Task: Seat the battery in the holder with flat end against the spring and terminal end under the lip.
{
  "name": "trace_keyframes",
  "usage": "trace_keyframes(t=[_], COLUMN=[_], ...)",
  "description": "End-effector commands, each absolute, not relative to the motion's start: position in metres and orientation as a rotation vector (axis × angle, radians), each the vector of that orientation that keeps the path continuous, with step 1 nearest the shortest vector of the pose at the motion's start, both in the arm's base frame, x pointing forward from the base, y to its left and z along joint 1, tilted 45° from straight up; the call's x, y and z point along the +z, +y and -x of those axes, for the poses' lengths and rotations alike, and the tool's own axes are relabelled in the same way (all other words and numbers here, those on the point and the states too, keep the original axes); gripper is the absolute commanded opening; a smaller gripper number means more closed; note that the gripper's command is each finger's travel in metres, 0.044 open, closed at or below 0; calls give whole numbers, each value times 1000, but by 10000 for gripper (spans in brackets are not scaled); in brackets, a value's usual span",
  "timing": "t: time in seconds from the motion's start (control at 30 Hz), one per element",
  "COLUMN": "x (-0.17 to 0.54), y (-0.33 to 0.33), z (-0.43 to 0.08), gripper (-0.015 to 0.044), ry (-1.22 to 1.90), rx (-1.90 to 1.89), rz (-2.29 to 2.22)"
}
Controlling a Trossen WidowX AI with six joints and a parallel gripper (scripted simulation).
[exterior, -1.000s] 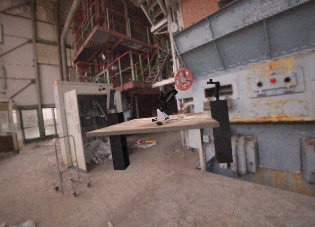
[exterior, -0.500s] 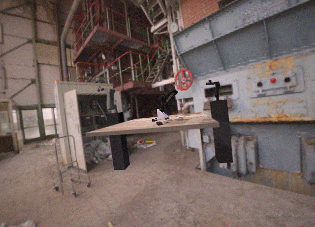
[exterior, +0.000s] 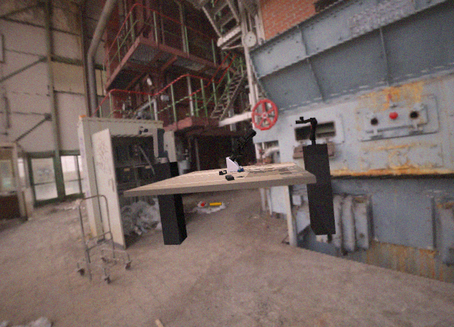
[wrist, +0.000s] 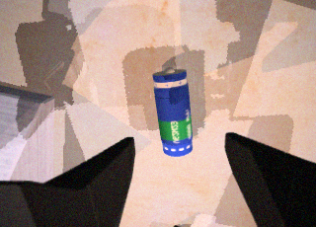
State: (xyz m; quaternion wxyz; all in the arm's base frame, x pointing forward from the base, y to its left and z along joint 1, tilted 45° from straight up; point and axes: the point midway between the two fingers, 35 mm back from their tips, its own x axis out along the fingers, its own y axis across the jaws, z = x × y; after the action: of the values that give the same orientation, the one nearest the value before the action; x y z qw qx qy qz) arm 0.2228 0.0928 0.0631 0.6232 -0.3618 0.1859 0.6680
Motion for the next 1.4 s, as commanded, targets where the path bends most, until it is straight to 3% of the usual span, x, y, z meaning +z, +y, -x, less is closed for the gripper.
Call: trace_keyframes(t=[0.0, 1.27, 1.37], x=[62, 26, 26], y=[96, 131, 131], z=[-221, -223, -223], gripper=[246, 246, 168], ry=[374, 373, 373], rx=[1556, 1556, 1556], rz=[875, 873, 873])
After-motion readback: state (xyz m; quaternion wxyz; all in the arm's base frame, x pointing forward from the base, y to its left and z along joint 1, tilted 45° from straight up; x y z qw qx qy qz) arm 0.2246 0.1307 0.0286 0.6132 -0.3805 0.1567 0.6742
